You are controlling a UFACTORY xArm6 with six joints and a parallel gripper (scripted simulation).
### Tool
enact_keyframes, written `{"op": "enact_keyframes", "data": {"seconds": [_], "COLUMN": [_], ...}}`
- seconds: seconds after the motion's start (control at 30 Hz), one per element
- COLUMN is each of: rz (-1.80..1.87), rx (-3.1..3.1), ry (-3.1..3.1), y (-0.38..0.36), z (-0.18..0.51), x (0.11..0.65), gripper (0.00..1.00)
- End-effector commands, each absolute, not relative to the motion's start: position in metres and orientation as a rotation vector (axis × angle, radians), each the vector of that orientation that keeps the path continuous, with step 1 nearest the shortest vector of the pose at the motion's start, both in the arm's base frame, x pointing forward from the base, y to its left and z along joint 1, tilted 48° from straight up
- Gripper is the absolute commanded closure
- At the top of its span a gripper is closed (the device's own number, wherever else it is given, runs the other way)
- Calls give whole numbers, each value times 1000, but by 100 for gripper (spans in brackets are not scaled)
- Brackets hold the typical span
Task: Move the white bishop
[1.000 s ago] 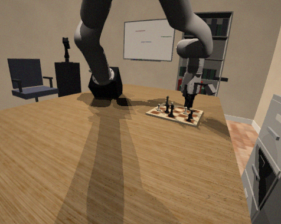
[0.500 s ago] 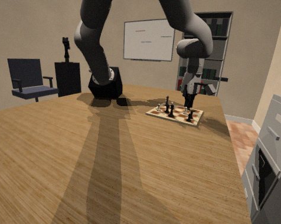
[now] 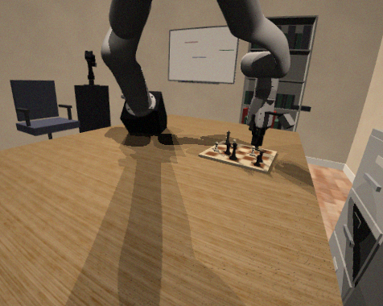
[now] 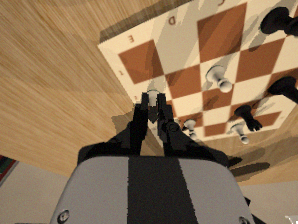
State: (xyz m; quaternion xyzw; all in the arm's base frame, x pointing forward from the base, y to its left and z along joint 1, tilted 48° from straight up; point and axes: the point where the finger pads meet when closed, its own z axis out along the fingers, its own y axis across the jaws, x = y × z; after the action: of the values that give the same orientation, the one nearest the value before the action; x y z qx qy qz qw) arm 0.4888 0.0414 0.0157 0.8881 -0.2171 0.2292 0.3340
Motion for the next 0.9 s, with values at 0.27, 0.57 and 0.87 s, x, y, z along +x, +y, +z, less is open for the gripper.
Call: {"op": "enact_keyframes", "data": {"seconds": [0.27, 0.57, 0.87], "rz": [604, 604, 603], "rx": [2321, 2321, 2321], "ry": [-566, -566, -565], "y": [94, 109, 109], "z": [66, 81, 82], "x": [471, 465, 465], "gripper": [100, 100, 100]}}
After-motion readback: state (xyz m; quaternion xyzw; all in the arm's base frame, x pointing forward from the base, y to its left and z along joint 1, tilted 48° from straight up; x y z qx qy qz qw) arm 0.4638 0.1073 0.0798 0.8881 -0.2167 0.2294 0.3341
